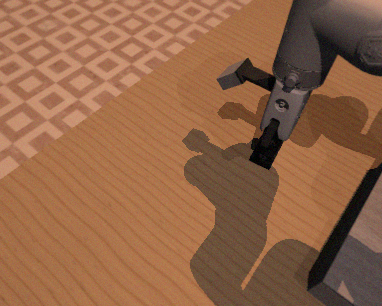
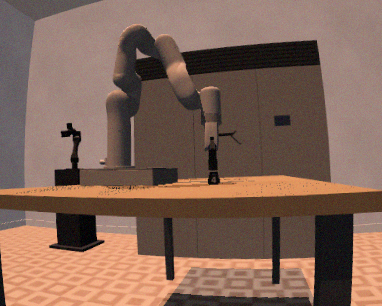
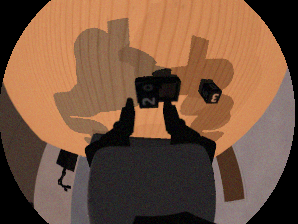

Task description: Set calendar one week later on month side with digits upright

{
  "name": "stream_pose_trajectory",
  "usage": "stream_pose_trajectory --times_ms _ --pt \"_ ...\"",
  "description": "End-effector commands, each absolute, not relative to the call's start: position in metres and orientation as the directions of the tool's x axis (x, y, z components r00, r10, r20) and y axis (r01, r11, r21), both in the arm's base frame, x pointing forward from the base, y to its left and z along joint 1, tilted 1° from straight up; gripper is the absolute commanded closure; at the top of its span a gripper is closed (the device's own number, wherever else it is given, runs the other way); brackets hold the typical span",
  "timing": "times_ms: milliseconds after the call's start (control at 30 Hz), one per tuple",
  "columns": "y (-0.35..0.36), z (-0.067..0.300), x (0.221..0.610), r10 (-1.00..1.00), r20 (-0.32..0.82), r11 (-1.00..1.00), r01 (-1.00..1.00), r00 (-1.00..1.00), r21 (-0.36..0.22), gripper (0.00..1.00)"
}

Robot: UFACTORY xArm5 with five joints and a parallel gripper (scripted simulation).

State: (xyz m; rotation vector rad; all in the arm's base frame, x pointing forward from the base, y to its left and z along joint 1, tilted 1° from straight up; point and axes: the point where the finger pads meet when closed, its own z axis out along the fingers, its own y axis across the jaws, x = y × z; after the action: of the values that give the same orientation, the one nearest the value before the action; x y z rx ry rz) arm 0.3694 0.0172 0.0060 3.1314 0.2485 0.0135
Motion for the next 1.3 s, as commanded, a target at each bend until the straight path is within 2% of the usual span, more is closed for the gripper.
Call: stream_pose_trajectory --times_ms 0,500,1267 --pt "0.017 0.006 0.371 0.158 0.011 -0.987 0.158 0.987 0.001 0.53" --pt "0.017 -0.015 0.371 0.158 0.011 -0.987 0.158 0.987 0.001 0.53" --pt "0.017 -0.018 0.371 0.158 0.011 -0.987 0.158 0.987 0.001 0.53"
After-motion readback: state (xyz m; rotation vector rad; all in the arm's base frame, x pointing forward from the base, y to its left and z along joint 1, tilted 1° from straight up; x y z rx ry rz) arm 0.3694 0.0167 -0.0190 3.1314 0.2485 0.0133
